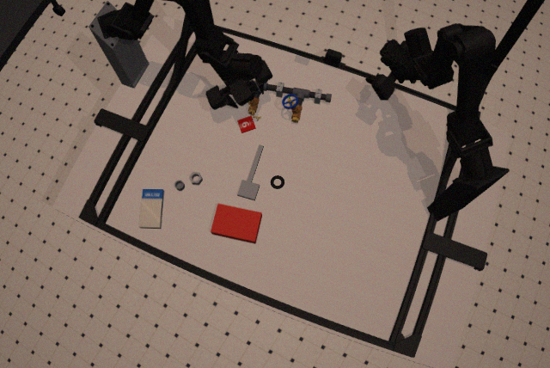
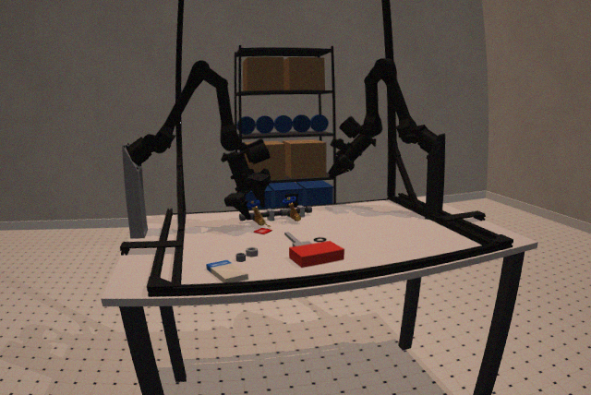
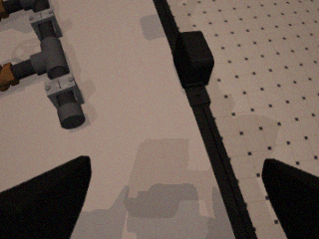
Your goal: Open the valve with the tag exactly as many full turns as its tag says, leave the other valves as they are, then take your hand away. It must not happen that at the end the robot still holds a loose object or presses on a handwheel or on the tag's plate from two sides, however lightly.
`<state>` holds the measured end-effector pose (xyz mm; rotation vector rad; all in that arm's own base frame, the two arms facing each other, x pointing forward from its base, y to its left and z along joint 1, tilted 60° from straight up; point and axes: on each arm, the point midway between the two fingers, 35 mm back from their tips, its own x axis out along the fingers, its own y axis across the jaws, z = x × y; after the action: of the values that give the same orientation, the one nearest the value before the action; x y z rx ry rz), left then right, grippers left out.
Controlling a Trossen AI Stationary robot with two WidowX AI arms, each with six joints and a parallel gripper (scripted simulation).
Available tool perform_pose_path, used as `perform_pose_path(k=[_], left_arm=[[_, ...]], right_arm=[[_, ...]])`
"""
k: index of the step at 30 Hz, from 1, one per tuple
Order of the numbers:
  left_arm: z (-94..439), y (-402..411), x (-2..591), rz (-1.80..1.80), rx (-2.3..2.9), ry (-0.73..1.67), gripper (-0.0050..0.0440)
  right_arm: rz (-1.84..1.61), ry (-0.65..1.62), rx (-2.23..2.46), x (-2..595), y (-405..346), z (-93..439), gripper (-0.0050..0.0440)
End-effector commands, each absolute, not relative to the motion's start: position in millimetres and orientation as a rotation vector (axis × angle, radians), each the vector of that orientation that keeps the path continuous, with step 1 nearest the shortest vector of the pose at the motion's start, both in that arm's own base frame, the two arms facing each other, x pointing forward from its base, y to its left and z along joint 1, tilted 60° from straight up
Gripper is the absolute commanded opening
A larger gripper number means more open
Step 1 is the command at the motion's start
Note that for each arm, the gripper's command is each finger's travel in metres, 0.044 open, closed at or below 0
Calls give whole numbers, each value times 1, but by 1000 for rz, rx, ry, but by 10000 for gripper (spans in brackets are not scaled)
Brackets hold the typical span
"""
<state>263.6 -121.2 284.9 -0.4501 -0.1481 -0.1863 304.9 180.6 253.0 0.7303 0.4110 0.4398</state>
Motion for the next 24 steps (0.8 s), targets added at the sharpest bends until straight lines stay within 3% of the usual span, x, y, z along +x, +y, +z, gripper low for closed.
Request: perform_pose_path(k=[1, 6, 8, 12, 15, 21, 24], left_arm=[[285, -121, 264, -186, -450, -147, 400], [285, -121, 264, -186, -450, -147, 400], [285, -121, 264, -186, -450, -147, 400], [285, -121, 264, -186, -450, -147, 400], [285, -121, 264, -186, -450, -147, 400], [285, -121, 264, -186, -450, -147, 400], [285, -121, 264, -186, -450, -147, 400]], right_arm=[[443, 411, 728, 305, 181, 253, 352], [443, 411, 728, 305, 181, 253, 232], [443, 411, 728, 305, 181, 253, 232], [443, 411, 728, 305, 181, 253, 136], [443, 411, 728, 305, 181, 253, 136], [443, 411, 728, 305, 181, 253, 0], [443, 411, 728, 305, 181, 253, 0]])
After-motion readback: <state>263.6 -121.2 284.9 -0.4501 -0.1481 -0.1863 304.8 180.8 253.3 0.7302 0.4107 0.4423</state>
